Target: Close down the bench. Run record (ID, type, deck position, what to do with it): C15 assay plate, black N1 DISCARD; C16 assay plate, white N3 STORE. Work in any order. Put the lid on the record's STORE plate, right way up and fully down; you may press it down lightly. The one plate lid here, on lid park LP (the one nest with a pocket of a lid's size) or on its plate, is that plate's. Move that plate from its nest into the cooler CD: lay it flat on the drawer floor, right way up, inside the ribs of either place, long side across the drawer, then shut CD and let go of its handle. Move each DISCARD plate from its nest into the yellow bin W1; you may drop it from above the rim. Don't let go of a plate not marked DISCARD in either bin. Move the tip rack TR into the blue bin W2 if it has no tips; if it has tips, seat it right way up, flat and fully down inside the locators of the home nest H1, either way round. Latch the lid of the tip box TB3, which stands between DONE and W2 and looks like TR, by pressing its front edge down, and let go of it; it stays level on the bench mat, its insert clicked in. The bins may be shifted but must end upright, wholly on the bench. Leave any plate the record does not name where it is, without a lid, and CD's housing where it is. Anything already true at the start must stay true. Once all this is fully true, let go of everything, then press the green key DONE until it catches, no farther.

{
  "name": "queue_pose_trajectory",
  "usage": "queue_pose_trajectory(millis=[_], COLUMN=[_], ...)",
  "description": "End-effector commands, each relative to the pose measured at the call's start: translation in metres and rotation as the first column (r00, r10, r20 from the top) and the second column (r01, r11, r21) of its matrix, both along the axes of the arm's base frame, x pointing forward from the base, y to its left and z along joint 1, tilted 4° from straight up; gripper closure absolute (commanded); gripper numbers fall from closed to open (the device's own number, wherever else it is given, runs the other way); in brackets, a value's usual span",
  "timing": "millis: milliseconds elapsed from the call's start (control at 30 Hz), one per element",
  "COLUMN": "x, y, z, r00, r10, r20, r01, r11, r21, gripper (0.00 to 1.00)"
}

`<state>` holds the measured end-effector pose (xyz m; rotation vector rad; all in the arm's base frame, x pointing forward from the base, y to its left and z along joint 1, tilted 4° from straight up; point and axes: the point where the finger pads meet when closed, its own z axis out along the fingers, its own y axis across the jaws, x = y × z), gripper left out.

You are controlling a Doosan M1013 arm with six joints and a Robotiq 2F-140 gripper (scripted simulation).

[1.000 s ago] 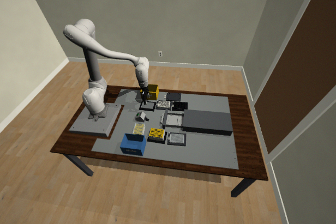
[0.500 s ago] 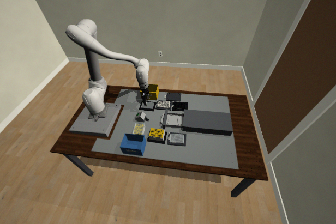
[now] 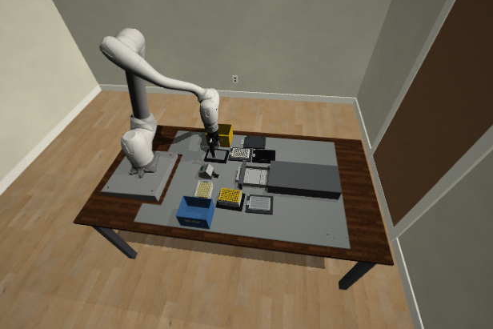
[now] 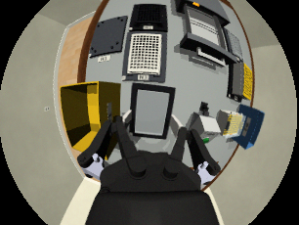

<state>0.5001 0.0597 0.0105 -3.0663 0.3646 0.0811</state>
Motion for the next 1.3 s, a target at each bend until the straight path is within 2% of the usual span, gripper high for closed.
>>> queue_pose_trajectory(millis=[0,1000,1267], x=[0.000,-0.002,-0.002], y=[0.000,0.002,0.002], z=[-0.003,-0.033,-0.033], r00=[1.000,1.000,1.000], r10=[0.000,0.000,0.000], r20=[0.000,0.000,0.000], r01=[0.000,0.000,0.000], r11=[1.000,1.000,1.000], r21=[0.000,0.000,0.000], gripper=[0.34,0.34,0.34])
